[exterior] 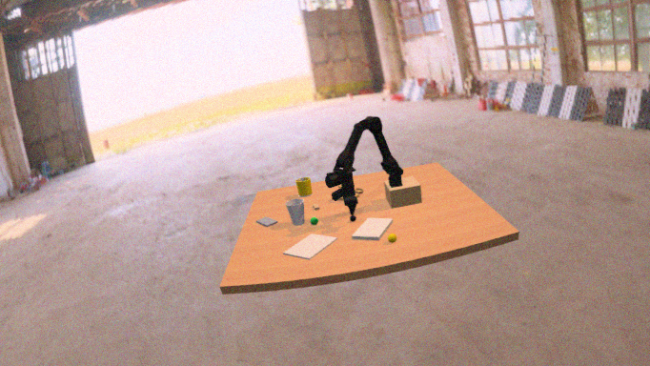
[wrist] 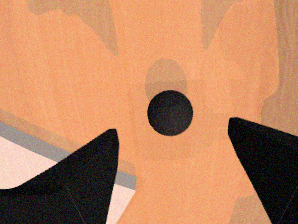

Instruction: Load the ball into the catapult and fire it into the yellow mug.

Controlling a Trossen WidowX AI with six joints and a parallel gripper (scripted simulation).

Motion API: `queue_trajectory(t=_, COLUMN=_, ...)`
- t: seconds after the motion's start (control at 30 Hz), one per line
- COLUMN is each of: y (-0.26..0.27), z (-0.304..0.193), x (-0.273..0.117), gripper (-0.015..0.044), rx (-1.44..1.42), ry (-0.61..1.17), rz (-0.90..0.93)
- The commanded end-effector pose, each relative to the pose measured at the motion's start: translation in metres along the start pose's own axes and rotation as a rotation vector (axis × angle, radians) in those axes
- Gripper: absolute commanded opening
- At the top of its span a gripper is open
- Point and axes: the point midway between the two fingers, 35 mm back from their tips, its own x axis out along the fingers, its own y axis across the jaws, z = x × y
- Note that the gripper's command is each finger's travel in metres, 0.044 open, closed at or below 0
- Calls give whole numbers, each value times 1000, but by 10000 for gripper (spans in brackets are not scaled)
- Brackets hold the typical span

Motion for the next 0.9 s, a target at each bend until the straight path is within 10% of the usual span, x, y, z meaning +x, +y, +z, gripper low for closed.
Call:
queue_trajectory(t=0.0, y=-1, z=-2, x=8, gripper=300, rx=6, ry=9, rz=-7)
queue_trajectory(t=0.67, y=-2, z=-3, x=38, gripper=300, rx=6, ry=9, rz=-7)
queue_trajectory(t=0.87, y=-2, z=-3, x=38, gripper=162, rx=6, ry=9, rz=-7)
